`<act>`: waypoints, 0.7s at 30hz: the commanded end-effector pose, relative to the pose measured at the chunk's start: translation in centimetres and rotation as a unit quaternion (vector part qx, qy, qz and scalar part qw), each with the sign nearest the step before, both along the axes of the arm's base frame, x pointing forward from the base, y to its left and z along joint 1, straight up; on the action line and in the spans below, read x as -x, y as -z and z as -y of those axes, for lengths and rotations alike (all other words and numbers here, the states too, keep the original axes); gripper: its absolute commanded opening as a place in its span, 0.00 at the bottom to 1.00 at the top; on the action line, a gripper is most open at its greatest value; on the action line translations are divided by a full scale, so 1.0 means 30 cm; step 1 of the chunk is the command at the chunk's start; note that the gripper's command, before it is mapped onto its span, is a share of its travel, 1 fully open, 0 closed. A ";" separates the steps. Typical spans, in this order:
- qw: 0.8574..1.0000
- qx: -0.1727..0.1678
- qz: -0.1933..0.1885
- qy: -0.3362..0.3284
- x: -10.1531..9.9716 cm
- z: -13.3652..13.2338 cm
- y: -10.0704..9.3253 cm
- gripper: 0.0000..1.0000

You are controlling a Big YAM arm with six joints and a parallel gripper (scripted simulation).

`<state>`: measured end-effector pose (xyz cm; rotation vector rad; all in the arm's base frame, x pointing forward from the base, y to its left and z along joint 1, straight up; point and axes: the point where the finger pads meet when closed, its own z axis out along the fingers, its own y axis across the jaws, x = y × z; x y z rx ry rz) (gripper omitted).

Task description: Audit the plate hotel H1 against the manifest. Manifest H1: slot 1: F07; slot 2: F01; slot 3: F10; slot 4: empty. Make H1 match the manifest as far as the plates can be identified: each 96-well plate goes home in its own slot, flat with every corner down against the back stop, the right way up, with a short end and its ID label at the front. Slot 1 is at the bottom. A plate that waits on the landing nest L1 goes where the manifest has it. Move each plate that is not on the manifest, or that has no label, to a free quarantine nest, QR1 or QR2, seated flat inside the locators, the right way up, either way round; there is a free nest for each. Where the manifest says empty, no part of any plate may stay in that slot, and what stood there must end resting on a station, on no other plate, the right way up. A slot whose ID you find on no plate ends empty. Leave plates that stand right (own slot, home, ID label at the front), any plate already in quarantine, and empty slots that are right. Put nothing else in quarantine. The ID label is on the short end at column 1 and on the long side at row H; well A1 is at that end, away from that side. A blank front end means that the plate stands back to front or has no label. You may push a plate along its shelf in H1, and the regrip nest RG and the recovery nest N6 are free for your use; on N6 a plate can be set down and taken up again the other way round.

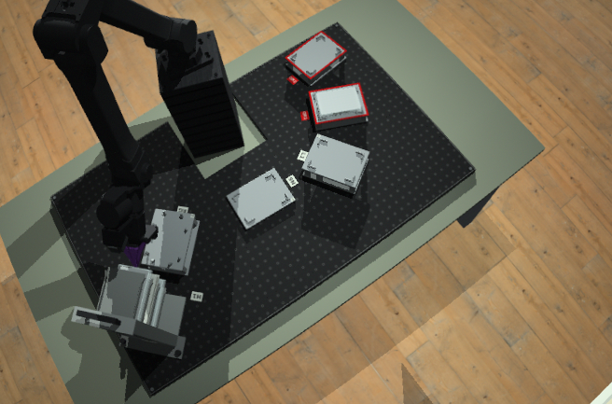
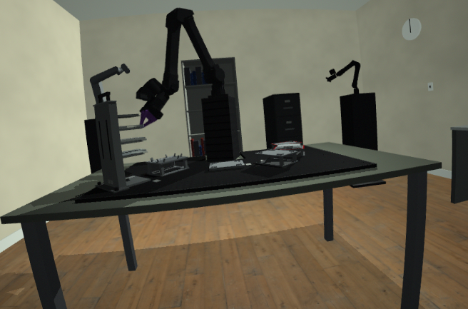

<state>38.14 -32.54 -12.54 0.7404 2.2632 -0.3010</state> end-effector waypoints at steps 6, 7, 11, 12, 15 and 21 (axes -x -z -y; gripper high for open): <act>1.000 0.002 0.008 0.001 -0.058 0.025 -0.007 0.00; 1.000 0.002 0.008 0.001 -0.060 0.026 -0.007 0.00; 1.000 0.003 0.009 0.001 -0.062 0.028 -0.008 0.00; 1.000 0.003 0.009 0.001 -0.062 0.028 -0.008 0.00; 1.000 0.003 0.009 0.001 -0.062 0.028 -0.008 0.00; 1.000 0.003 0.009 0.001 -0.062 0.028 -0.008 0.00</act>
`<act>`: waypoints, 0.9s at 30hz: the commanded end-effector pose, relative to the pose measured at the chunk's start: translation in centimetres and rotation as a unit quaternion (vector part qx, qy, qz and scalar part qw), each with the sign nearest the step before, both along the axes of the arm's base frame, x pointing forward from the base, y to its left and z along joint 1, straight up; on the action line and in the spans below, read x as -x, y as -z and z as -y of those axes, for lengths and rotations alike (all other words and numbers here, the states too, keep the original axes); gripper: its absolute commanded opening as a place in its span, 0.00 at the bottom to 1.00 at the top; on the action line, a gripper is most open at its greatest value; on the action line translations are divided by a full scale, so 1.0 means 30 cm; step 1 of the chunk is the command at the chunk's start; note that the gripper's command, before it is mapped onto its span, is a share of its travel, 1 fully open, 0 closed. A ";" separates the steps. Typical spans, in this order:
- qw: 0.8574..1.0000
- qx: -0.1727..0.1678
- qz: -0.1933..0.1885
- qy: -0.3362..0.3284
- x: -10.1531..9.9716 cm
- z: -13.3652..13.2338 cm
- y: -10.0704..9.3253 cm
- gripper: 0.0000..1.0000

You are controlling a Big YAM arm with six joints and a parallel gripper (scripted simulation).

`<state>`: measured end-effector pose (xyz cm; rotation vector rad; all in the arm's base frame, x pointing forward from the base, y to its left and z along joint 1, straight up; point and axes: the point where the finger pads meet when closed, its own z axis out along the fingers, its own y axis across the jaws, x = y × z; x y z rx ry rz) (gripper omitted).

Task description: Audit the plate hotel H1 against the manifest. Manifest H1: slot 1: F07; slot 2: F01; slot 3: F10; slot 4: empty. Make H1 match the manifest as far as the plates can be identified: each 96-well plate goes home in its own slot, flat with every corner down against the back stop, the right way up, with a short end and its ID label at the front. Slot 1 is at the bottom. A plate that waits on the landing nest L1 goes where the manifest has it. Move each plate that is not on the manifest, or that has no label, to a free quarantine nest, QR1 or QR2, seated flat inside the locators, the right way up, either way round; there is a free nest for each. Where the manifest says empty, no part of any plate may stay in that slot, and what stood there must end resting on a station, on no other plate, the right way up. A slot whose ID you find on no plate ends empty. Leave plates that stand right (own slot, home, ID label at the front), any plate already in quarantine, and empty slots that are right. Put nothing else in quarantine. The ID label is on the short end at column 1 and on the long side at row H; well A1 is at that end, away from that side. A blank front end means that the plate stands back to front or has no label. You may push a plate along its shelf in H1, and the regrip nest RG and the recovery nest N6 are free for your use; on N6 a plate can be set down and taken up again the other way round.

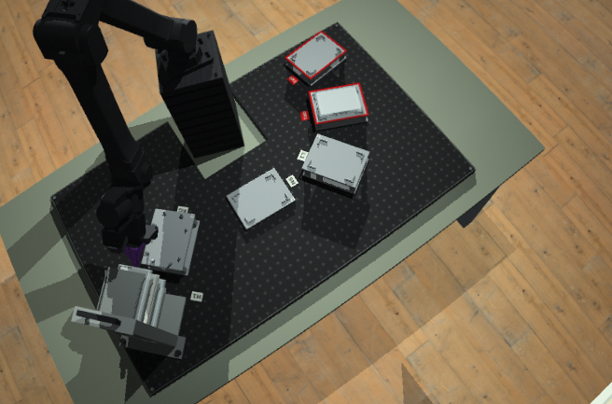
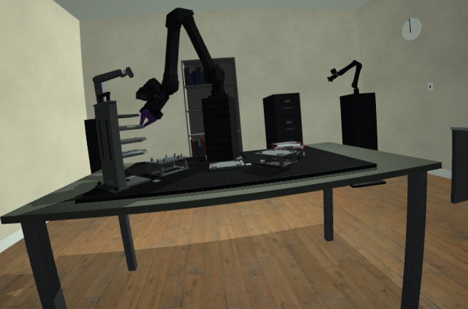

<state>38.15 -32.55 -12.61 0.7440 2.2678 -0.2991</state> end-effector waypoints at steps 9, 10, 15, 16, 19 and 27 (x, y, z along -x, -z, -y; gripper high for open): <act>1.000 0.005 0.011 0.000 -0.062 0.028 -0.011 0.00; 1.000 0.005 0.011 0.000 -0.062 0.028 -0.011 0.00; 1.000 0.005 0.011 0.000 -0.062 0.028 -0.011 0.00; 1.000 0.005 0.011 0.000 -0.062 0.028 -0.011 0.00; 1.000 0.005 0.011 0.000 -0.062 0.028 -0.011 0.00; 1.000 0.013 0.021 0.003 -0.014 0.010 -0.046 0.00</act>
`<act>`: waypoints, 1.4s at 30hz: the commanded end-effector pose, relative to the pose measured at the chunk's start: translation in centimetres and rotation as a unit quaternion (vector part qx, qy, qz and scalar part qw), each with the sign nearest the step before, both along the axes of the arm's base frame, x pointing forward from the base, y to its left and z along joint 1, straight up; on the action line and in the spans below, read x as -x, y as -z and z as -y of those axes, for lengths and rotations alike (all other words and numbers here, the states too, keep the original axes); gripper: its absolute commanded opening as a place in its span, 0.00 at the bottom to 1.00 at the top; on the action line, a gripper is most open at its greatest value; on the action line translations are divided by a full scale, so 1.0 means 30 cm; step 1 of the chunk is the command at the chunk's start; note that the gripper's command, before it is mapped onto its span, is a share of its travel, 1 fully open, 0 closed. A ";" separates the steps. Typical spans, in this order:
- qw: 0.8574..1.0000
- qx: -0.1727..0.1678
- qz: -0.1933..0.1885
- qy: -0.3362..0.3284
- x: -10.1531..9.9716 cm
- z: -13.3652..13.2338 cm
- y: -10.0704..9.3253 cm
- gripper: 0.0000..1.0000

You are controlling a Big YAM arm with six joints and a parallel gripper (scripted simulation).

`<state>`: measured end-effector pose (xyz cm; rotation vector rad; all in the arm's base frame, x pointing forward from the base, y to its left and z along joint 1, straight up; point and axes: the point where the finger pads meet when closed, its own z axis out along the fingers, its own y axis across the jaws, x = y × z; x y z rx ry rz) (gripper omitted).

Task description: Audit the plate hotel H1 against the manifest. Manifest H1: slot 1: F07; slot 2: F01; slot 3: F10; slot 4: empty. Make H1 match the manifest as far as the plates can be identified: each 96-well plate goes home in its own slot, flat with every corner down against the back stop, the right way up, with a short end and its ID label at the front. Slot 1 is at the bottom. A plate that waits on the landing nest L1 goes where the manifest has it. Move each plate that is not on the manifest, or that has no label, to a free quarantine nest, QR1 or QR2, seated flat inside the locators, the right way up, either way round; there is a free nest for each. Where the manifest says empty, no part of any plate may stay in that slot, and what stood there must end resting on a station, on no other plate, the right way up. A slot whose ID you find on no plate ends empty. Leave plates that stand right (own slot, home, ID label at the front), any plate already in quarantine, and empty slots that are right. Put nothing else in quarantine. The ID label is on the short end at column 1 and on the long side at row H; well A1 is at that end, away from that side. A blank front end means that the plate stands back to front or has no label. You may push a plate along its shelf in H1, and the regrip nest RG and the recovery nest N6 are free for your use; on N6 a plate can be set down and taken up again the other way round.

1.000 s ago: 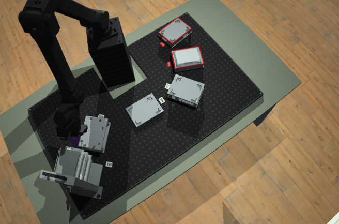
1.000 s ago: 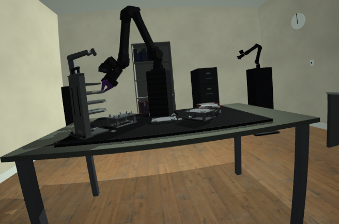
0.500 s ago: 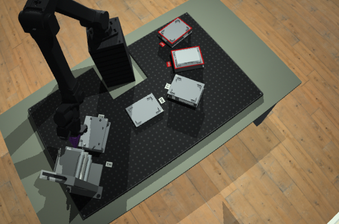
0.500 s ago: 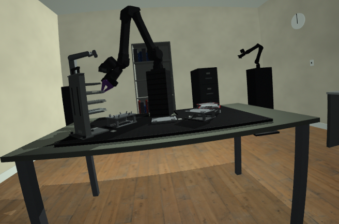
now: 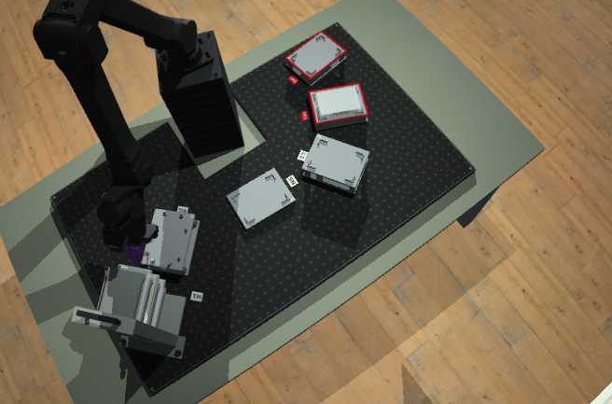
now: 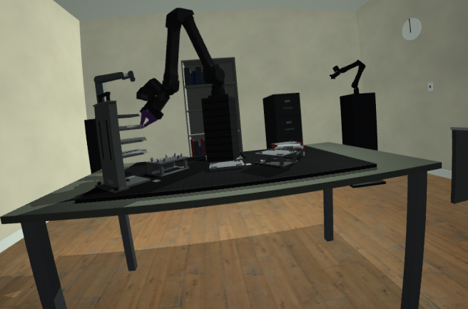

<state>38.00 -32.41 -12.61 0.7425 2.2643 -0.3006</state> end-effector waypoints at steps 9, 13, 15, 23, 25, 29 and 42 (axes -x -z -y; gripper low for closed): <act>1.000 0.018 0.023 0.005 0.017 0.011 -0.065 0.00; 1.000 0.019 0.022 0.004 0.035 -0.003 -0.064 0.00; 1.000 0.020 0.021 0.002 0.042 -0.012 -0.064 0.00; 1.000 0.021 0.020 0.001 0.076 -0.034 -0.062 0.00; 1.000 0.023 0.022 -0.002 0.067 -0.038 -0.066 0.00; 1.000 0.021 0.019 0.001 0.100 -0.050 -0.062 0.00; 1.000 0.021 0.020 -0.001 0.141 -0.089 -0.062 0.00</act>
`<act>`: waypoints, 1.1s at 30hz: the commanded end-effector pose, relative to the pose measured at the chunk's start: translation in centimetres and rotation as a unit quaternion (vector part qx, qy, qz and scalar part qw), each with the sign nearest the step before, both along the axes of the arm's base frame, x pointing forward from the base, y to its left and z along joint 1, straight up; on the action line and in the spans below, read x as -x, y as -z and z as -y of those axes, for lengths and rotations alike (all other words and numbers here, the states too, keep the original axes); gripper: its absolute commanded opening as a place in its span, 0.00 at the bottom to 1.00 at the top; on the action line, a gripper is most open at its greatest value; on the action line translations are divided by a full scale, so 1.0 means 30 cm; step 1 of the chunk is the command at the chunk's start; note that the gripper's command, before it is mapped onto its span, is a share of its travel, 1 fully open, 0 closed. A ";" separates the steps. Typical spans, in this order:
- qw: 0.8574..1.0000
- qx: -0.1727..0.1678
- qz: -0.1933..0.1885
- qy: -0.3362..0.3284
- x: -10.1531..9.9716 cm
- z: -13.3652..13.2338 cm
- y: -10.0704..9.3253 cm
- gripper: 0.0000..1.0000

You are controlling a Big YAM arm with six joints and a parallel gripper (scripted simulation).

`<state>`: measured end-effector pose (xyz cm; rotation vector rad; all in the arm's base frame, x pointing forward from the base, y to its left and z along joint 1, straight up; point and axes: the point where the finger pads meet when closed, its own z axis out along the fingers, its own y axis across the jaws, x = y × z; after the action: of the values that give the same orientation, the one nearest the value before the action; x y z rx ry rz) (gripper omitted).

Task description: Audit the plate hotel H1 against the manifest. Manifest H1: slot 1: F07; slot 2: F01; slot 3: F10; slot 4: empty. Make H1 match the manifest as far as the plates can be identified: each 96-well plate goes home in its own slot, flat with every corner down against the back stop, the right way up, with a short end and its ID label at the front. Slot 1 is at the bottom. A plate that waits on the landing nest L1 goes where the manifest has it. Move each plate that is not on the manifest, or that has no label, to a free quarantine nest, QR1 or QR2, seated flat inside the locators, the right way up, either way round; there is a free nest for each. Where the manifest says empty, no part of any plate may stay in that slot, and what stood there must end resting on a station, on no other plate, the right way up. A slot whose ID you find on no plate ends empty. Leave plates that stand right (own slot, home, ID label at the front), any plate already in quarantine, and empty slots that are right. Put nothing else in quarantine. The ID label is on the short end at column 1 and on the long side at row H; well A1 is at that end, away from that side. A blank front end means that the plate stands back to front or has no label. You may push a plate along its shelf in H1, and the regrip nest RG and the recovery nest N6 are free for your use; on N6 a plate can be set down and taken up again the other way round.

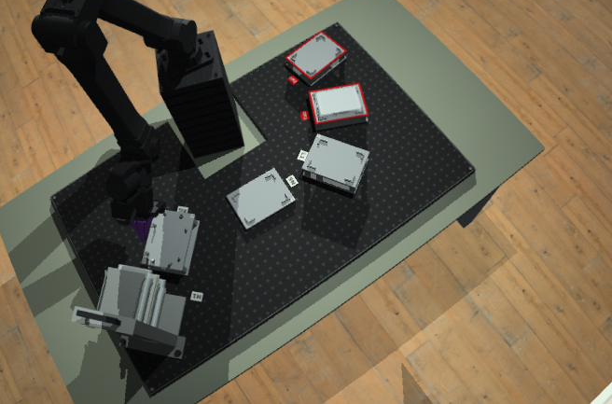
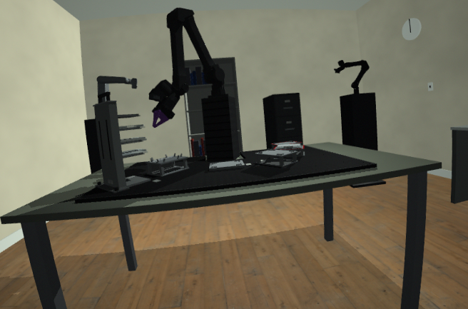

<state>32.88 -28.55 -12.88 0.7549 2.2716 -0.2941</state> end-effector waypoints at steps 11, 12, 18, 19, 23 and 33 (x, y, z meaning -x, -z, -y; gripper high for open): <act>0.999 0.025 0.021 -0.002 0.029 0.002 -0.067 0.00; 0.999 0.025 0.021 -0.002 0.034 0.000 -0.067 0.00; 0.999 0.025 0.021 -0.003 0.050 -0.016 -0.066 0.00; 0.999 0.025 0.021 -0.002 0.056 -0.017 -0.066 0.00; 0.999 0.025 0.021 -0.002 0.075 -0.031 -0.065 0.00; 1.000 0.014 0.013 -0.002 0.083 -0.055 -0.038 0.00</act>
<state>29.88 -26.33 -12.58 0.7539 2.2675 -0.2948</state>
